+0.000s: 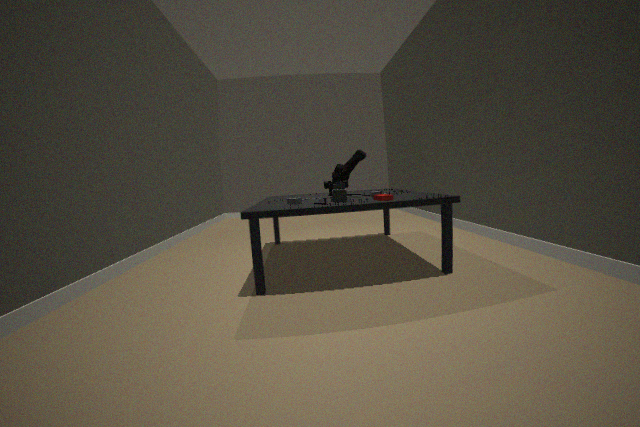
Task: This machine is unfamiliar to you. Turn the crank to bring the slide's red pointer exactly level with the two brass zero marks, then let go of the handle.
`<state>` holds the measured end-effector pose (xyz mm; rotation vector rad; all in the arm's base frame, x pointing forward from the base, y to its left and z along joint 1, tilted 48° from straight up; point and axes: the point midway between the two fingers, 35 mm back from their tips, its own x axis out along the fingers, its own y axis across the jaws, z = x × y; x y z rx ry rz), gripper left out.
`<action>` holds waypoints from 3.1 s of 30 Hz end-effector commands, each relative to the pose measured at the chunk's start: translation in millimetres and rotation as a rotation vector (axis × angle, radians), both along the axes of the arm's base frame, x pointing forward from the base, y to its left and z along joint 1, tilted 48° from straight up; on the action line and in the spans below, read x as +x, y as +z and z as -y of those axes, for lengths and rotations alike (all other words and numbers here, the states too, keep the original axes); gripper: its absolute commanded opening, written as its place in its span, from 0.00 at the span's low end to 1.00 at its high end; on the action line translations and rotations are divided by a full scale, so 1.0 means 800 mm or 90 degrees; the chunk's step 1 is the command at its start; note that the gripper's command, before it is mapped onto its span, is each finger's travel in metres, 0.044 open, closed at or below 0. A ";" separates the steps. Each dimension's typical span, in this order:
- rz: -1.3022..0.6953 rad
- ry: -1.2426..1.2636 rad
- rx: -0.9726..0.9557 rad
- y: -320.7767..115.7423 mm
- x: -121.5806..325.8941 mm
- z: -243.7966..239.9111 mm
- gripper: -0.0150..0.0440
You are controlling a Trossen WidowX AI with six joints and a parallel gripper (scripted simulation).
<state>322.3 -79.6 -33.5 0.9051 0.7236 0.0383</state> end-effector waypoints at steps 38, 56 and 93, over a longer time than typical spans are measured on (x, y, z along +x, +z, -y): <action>-0.001 0.011 0.001 0.013 0.010 -0.027 0.25; -0.001 0.011 0.001 0.021 0.012 -0.033 0.25; -0.001 0.011 0.001 0.062 0.015 -0.029 0.25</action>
